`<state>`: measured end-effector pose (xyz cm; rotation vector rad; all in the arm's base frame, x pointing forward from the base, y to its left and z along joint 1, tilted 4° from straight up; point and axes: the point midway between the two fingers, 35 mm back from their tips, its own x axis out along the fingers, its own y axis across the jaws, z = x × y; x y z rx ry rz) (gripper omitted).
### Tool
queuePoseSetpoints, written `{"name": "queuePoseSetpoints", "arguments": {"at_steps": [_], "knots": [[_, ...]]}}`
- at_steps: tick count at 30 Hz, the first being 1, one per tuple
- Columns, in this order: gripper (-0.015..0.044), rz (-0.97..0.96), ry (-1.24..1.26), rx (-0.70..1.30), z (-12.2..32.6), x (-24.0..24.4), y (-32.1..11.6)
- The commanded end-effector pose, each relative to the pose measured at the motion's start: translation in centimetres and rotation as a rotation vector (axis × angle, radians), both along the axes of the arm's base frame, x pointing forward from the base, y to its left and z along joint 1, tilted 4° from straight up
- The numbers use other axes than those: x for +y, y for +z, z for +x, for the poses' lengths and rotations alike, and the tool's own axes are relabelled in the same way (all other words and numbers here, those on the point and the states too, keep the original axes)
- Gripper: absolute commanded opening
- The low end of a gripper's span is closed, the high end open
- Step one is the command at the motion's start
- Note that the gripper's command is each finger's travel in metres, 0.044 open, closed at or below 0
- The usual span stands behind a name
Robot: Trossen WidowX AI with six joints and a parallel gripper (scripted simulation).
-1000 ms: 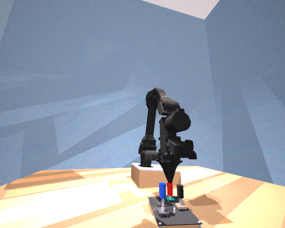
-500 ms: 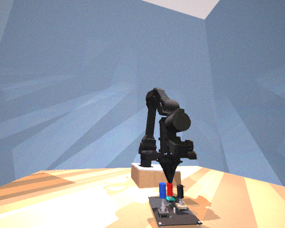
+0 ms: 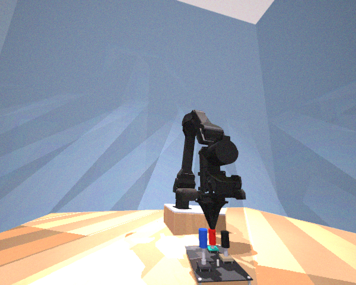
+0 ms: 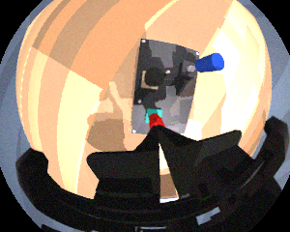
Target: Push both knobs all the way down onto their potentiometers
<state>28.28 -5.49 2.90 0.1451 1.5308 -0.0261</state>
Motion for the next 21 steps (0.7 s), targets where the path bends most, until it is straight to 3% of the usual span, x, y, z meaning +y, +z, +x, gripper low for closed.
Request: {"name": "queuePoseSetpoints", "arguments": {"at_steps": [1,21], "knots": [[0.0000,-0.003,-0.005,0.003,0.05,-0.05,-0.51],[0.0000,-0.003,-0.005,0.003,0.06,-0.04,-0.71]]}}
